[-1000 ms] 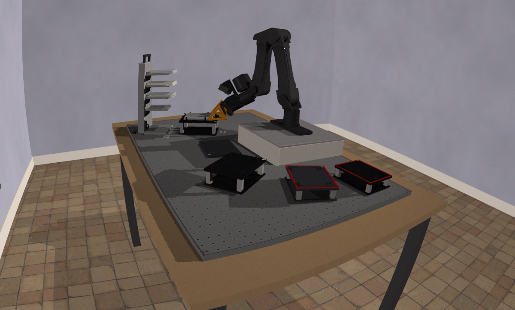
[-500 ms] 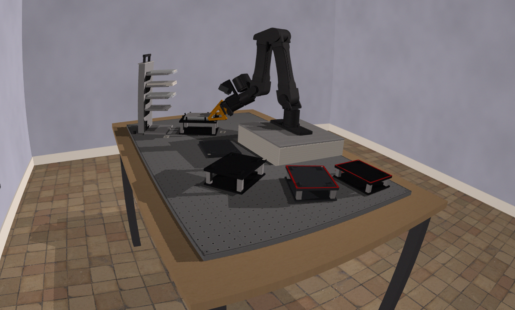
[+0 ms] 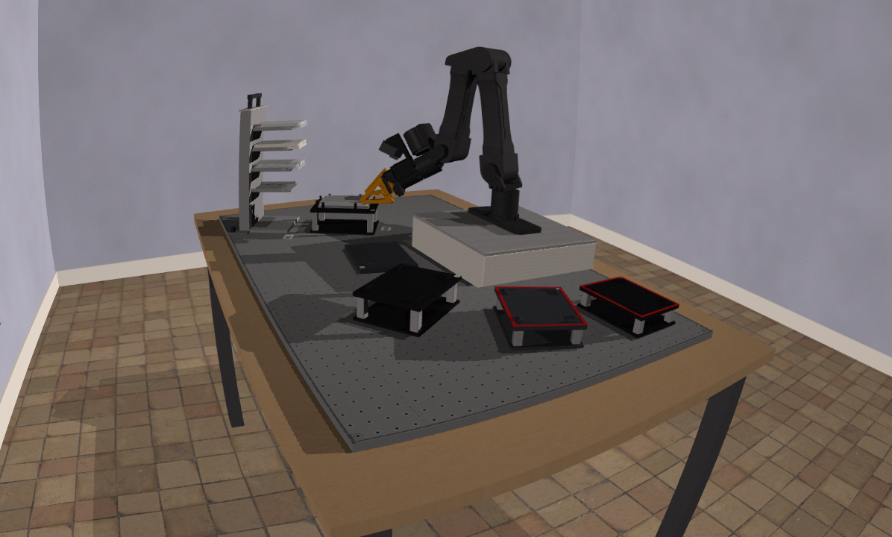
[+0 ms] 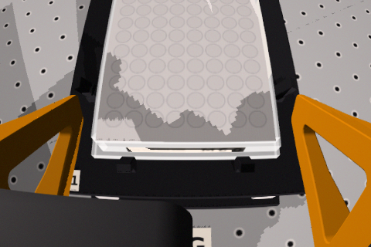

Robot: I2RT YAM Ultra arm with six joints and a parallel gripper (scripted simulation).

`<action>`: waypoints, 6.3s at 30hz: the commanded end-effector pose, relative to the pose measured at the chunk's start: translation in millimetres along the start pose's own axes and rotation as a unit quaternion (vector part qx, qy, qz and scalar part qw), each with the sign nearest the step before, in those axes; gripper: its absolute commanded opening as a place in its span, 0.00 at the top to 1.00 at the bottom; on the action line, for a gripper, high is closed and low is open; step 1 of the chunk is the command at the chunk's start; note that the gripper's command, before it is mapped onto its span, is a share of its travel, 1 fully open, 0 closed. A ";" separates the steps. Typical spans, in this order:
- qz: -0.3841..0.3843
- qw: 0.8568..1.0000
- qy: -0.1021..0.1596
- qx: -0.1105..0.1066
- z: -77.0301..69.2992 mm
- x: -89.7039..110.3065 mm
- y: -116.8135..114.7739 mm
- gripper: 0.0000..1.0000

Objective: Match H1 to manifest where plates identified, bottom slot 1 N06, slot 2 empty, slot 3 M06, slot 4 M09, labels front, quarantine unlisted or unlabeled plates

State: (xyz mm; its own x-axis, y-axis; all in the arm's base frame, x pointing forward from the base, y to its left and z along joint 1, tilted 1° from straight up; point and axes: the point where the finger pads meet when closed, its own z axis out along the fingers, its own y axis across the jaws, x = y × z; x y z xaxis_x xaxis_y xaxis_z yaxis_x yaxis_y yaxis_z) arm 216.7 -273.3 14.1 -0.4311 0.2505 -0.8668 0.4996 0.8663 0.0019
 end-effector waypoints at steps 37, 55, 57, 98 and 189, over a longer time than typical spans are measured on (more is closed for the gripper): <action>-0.010 1.000 -0.013 0.002 -34.4 -60.4 -5.1 0.00; -0.005 0.995 0.096 -0.005 -13.7 -69.2 -0.3 0.00; -0.005 0.992 0.122 -0.005 -7.4 -71.4 0.0 0.00; 0.000 0.873 0.487 0.006 13.4 -92.3 -3.5 0.00; -0.001 0.880 0.474 0.004 56.3 -37.5 -3.9 0.14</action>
State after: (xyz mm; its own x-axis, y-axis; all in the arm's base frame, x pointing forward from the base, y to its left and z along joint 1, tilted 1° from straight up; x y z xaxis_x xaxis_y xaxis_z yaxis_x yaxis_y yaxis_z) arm 260.4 -297.0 -0.1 -0.8691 0.4942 0.0204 0.4945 0.8691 0.0086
